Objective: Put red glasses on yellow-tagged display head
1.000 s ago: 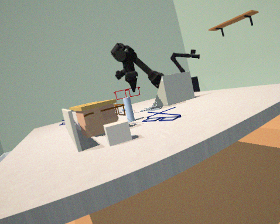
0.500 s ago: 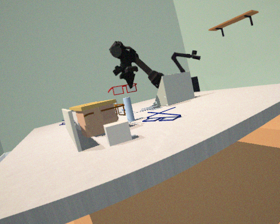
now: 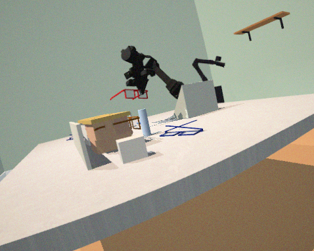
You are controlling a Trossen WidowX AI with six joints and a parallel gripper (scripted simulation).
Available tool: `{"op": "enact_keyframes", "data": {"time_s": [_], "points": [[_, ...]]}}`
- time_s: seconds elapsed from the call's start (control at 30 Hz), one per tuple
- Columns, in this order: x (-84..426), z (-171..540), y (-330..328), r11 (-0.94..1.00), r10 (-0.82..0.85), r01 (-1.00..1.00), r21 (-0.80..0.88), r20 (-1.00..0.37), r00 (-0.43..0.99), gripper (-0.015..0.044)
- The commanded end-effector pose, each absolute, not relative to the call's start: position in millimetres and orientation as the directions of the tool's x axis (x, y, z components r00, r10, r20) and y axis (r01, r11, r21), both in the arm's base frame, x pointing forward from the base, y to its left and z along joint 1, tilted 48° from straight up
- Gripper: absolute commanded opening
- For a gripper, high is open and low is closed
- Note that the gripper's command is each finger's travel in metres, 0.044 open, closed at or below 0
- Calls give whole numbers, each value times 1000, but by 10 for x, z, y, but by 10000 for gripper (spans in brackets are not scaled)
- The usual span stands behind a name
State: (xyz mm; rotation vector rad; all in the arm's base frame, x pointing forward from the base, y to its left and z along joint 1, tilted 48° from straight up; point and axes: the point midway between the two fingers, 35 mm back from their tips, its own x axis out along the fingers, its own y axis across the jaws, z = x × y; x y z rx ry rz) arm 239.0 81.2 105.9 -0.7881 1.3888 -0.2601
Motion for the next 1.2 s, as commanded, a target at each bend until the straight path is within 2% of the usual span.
{"op": "enact_keyframes", "data": {"time_s": [0.0,0.6,1.17], "points": [[2355,1187,766,684,-574,-398,-611,-788,223,0],[2214,1669,582,379,-475,-757,-532,-814,335,0],[1994,2047,360,-58,-387,-884,-464,-806,448,0]]}}
